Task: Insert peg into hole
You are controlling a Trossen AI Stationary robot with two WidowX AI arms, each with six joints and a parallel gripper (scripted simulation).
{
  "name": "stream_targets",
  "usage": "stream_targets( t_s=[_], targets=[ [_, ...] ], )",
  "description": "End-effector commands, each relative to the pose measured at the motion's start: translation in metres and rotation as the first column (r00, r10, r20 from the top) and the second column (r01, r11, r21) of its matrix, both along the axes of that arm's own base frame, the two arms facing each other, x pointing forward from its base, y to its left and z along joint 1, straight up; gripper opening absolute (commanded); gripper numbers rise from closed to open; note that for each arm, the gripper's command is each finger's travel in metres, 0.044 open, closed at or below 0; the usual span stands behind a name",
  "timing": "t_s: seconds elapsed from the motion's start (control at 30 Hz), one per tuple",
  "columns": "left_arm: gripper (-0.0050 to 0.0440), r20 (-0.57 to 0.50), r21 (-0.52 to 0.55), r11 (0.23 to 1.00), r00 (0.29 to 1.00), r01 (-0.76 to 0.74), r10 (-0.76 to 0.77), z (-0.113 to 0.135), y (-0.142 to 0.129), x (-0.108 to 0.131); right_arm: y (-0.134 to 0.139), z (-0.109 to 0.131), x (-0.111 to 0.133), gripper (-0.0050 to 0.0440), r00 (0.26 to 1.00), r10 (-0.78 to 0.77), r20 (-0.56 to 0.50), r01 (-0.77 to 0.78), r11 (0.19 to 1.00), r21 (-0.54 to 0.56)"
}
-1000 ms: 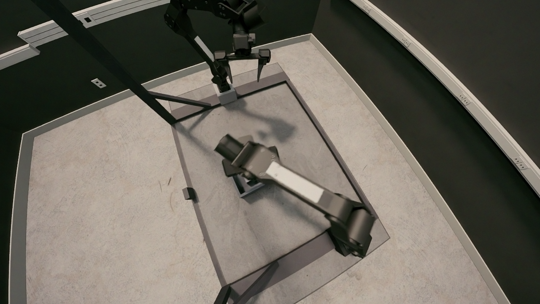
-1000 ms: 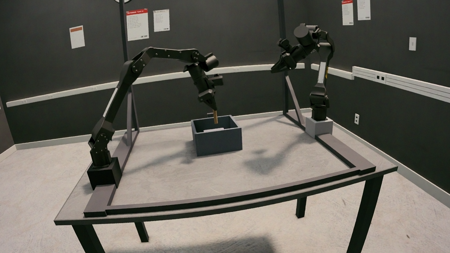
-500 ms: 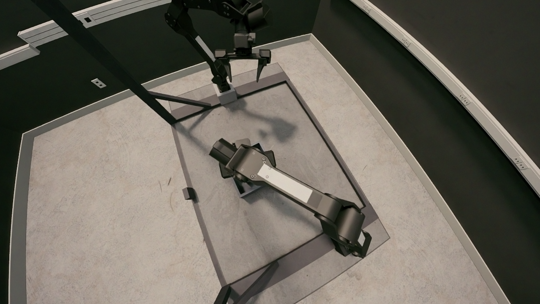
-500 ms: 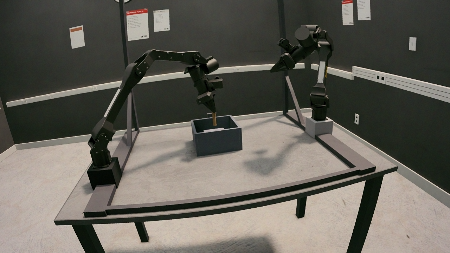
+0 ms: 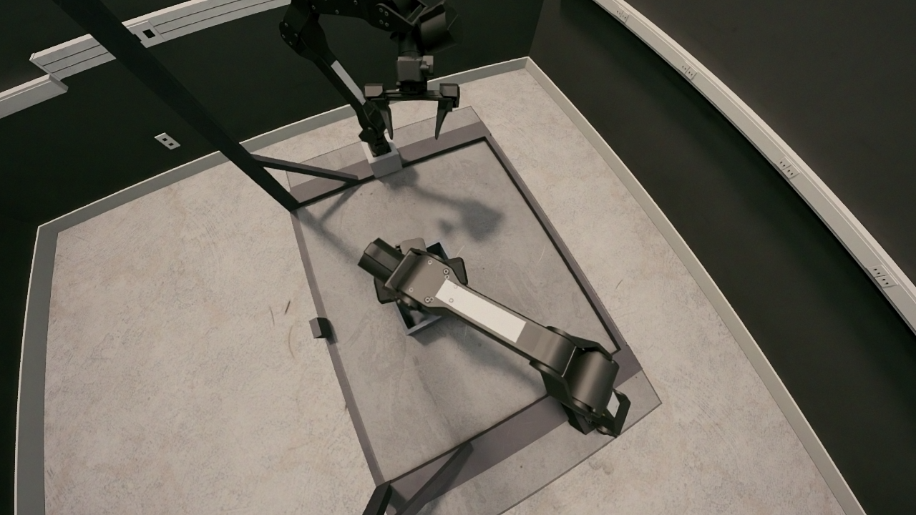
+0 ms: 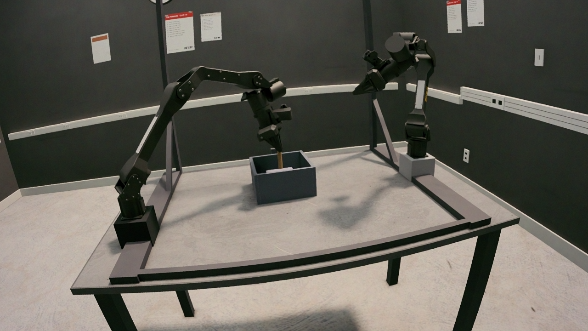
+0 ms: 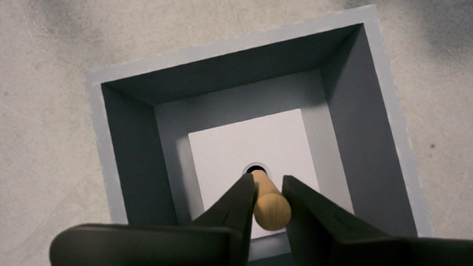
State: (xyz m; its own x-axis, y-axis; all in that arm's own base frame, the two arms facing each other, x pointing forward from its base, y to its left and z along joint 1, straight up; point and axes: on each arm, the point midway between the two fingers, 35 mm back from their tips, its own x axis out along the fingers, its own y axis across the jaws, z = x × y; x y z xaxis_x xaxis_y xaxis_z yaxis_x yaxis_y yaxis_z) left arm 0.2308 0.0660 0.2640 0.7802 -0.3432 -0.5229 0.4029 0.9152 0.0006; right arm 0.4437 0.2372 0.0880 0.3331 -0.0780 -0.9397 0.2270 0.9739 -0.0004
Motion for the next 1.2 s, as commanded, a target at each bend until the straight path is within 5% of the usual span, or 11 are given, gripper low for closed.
stream_targets(
  t_s=[0.0, 1.17],
  targets=[
    [0.0440, 0.011, 0.010, 1.000, 1.000, 0.000, 0.000, 0.004, 0.000, 0.000, 0.002, 0.009, -0.001, 0.0026, 1.000, 0.000, 0.020, 0.000, 1.000, 0.012],
    [0.0440, 0.011, 0.010, 1.000, 1.000, 0.000, 0.000, 0.004, 0.000, 0.000, 0.002, -0.061, 0.000, 0.0026, 1.000, 0.000, 0.005, 0.000, 1.000, 0.001]
  ],
)
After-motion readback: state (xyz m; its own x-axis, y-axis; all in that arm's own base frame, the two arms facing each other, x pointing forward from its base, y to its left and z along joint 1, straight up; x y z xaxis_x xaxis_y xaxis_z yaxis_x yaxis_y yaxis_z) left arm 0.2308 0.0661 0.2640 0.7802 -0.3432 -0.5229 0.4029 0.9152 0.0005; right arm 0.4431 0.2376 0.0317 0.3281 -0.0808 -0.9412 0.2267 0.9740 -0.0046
